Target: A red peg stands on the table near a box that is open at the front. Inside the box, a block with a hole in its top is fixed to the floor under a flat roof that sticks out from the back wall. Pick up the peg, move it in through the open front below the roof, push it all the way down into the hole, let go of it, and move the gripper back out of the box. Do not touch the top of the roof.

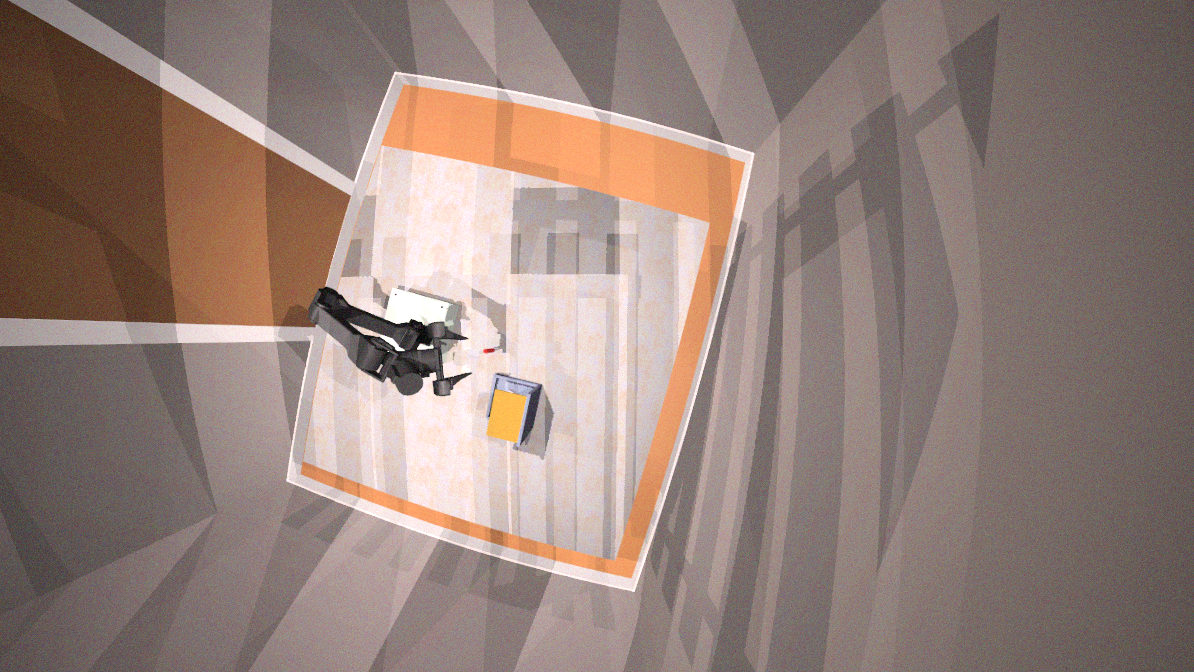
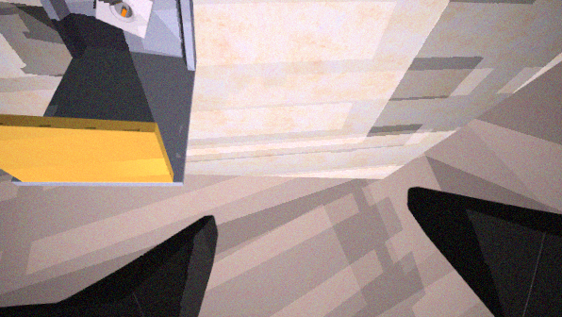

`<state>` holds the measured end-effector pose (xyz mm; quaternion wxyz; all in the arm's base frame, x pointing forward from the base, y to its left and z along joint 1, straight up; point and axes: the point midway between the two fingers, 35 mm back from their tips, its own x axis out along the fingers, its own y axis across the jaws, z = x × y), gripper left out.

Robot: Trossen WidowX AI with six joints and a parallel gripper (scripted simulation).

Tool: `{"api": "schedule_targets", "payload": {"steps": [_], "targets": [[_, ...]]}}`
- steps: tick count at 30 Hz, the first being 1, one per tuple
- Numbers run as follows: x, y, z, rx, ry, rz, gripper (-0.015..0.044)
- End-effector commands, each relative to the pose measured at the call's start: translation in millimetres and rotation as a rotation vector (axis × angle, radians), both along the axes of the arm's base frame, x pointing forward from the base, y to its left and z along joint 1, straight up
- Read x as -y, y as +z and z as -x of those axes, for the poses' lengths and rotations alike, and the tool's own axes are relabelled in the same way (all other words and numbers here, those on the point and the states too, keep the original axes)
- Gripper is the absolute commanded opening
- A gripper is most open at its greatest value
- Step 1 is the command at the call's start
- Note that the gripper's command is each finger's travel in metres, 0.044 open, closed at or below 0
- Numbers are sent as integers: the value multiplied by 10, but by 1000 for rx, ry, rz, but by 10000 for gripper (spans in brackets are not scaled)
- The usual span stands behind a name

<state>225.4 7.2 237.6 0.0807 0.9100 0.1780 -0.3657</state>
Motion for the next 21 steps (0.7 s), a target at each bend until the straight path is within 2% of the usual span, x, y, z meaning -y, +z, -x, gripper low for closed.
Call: {"api": "schedule_targets", "payload": {"steps": [1, 21], "targets": [[4, -124, -32, -5, -1, -6, 440], [37, -866, -165, -4, -1, -6, 440]]}}
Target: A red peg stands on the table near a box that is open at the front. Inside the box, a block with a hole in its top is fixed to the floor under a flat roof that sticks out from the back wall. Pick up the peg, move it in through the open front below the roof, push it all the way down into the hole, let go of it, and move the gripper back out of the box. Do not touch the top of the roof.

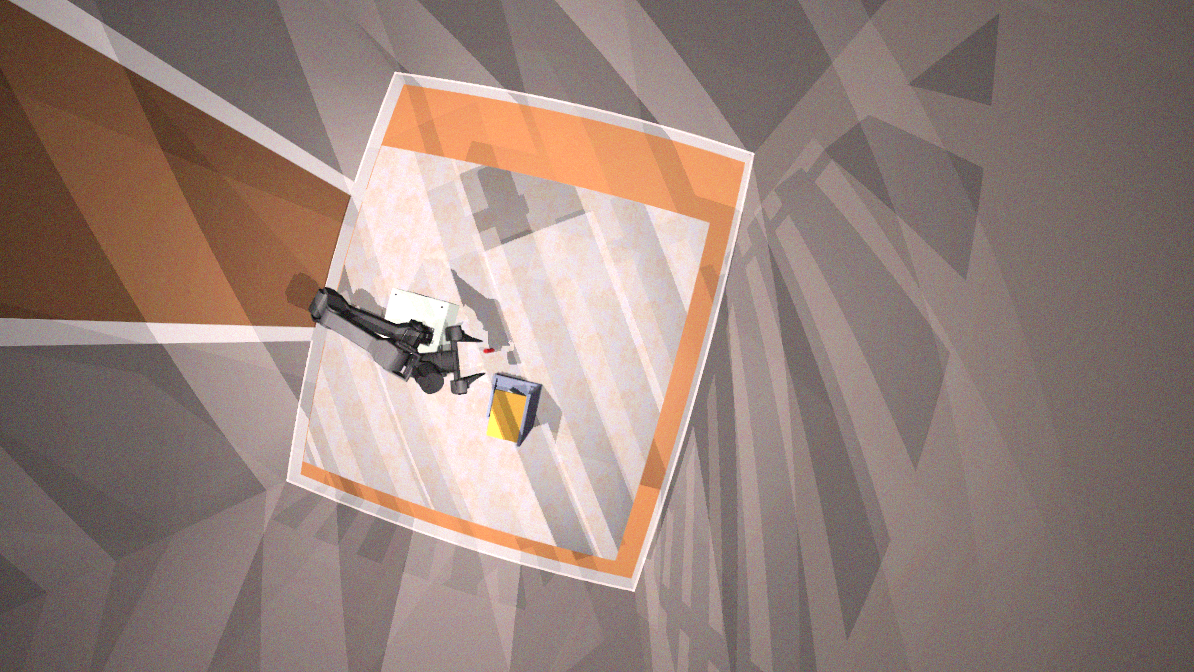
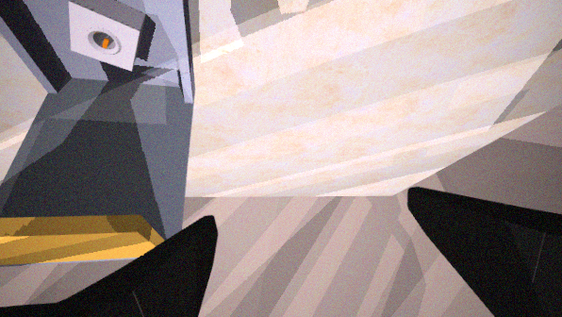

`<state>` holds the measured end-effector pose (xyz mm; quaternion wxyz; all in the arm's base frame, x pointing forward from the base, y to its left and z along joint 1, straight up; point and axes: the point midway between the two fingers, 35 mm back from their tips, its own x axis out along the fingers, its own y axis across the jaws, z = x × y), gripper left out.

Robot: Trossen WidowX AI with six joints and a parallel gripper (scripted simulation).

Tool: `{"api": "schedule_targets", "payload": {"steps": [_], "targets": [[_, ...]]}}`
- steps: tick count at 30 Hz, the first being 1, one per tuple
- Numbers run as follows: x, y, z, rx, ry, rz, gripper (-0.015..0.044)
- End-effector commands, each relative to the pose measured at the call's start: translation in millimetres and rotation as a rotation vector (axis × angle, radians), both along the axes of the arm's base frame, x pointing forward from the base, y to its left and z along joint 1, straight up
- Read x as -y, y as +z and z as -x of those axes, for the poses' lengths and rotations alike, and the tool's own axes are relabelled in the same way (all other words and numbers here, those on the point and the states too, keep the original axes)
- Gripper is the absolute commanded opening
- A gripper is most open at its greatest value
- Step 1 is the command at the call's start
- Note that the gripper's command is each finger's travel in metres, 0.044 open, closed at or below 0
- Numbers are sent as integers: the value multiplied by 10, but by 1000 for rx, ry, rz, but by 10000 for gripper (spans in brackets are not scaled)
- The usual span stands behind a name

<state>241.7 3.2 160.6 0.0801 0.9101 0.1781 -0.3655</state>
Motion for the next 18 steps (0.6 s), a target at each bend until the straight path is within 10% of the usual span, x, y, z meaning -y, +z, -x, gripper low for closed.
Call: {"api": "schedule_targets", "payload": {"steps": [1, 18], "targets": [[-3, -134, -2, -4, -1, -5, 440], [-24, -774, 74, -5, -1, -5, 440]]}}
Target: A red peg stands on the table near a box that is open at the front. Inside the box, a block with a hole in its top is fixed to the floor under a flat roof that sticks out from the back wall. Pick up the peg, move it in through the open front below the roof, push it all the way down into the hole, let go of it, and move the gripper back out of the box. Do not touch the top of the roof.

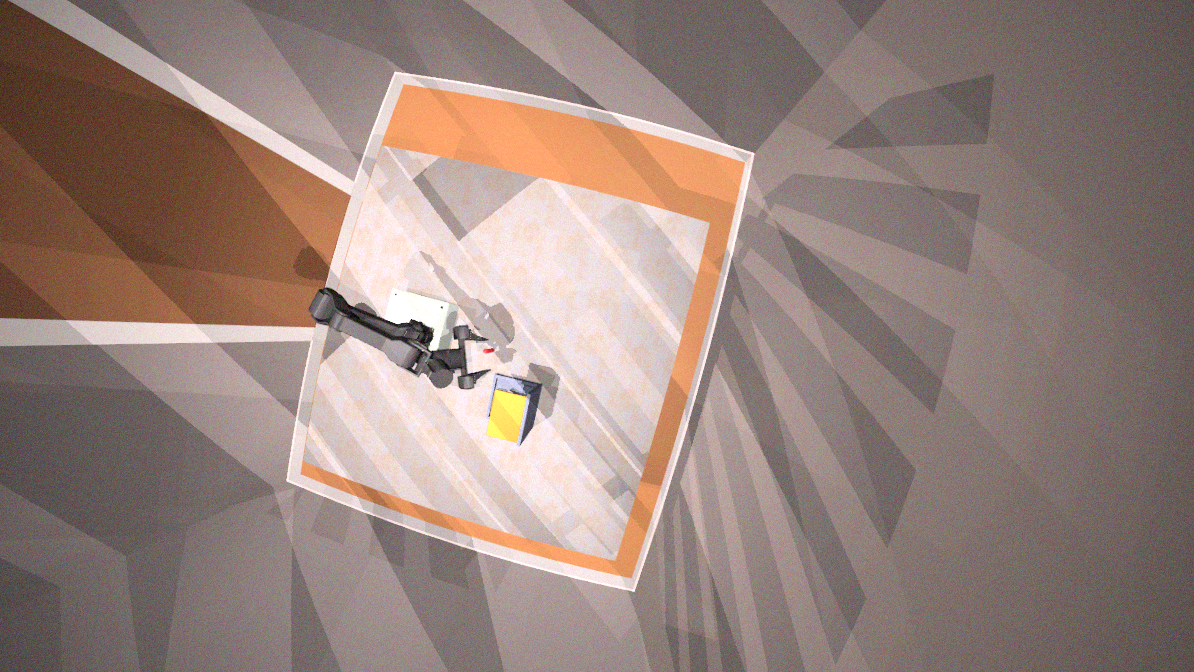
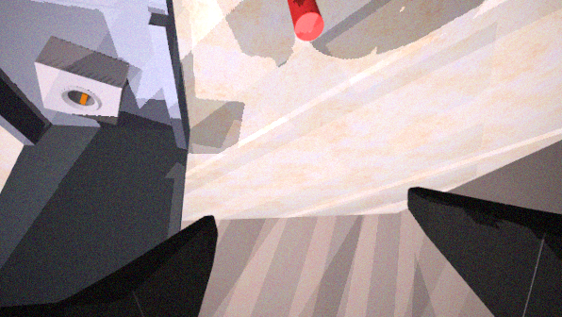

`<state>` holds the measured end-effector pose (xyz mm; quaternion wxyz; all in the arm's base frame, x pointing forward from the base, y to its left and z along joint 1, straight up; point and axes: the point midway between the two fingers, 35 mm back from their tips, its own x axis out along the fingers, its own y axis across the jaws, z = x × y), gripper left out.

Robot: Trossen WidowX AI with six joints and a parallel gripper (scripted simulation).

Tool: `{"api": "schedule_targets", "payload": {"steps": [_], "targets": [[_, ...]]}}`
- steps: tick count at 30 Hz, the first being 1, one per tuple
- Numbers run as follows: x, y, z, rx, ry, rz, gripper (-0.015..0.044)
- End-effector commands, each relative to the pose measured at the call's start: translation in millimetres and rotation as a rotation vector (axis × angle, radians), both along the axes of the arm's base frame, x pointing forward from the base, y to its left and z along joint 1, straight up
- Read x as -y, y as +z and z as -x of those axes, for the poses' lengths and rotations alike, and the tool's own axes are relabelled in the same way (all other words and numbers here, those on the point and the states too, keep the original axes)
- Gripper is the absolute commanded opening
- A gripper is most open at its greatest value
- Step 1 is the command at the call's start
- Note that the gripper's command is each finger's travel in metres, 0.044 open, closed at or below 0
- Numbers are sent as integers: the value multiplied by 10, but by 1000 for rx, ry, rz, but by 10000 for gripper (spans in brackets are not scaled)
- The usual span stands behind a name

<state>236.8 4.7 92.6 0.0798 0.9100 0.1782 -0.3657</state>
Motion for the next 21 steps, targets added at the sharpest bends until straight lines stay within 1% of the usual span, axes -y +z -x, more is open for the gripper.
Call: {"api": "schedule_targets", "payload": {"steps": [1, 11, 19, 21], "targets": [[-12, -131, 34, -4, -1, -5, 440], [-40, -436, 138, -5, -1, -5, 440], [-63, -435, 146, -5, -1, -6, 230], [-63, -435, 146, -5, -1, -6, 220]]}}
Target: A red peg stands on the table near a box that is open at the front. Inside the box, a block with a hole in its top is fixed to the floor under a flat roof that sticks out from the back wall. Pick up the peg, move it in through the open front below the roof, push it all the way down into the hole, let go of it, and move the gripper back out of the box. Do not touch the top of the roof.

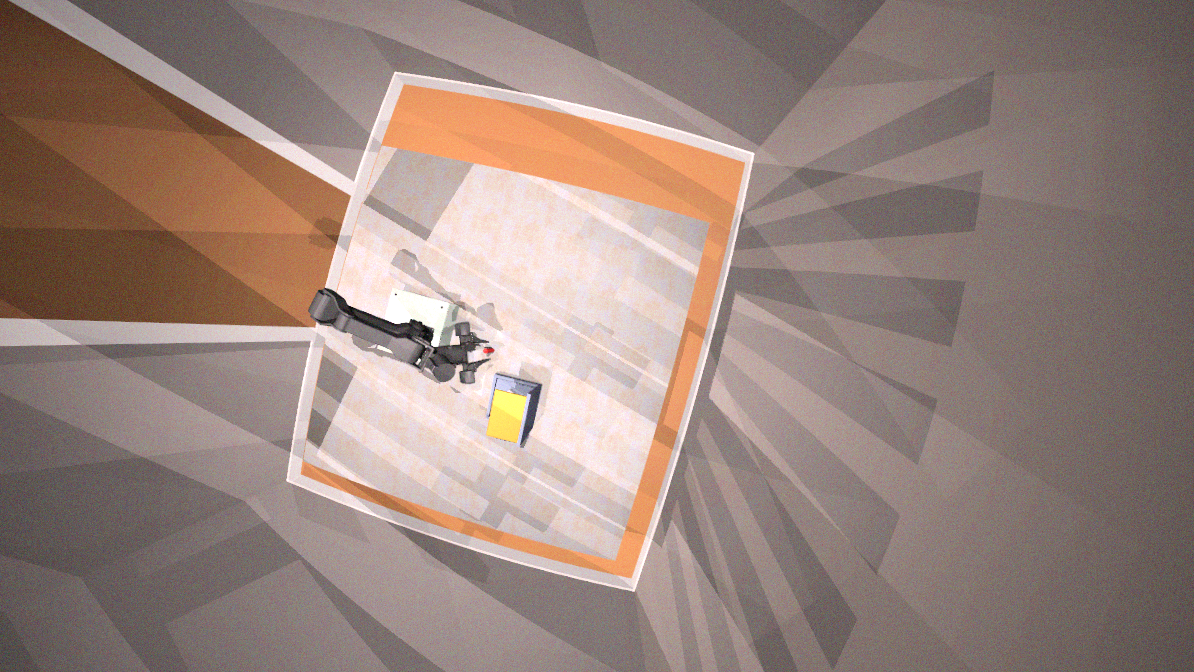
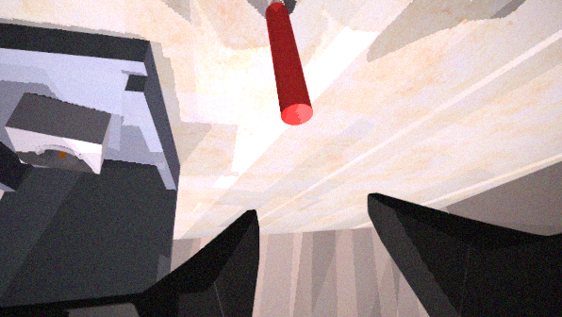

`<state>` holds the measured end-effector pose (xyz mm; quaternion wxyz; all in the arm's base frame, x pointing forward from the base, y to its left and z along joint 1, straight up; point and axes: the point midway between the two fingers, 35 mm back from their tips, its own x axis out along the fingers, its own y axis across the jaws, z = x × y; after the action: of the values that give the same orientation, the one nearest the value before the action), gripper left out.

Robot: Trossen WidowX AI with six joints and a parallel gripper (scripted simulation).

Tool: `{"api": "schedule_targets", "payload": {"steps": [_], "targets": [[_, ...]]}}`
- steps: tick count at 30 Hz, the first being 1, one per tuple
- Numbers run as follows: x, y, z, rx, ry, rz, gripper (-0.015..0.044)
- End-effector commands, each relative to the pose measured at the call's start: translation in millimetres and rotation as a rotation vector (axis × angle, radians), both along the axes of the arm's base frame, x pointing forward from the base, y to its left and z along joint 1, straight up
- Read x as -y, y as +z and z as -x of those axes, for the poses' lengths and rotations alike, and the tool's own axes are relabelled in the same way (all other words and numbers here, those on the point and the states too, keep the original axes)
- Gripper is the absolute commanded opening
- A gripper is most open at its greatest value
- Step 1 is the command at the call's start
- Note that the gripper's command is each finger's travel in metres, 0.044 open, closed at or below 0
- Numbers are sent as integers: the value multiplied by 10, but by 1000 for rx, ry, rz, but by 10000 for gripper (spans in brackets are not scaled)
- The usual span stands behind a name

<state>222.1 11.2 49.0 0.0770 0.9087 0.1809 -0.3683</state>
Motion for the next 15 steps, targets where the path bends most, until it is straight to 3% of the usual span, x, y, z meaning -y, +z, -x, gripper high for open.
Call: {"api": "schedule_targets", "payload": {"steps": [1, 15], "targets": [[5, 2, -1, 1, -4, 1, 220], [14, -99, -41, 1, -4, 1, 220]]}}
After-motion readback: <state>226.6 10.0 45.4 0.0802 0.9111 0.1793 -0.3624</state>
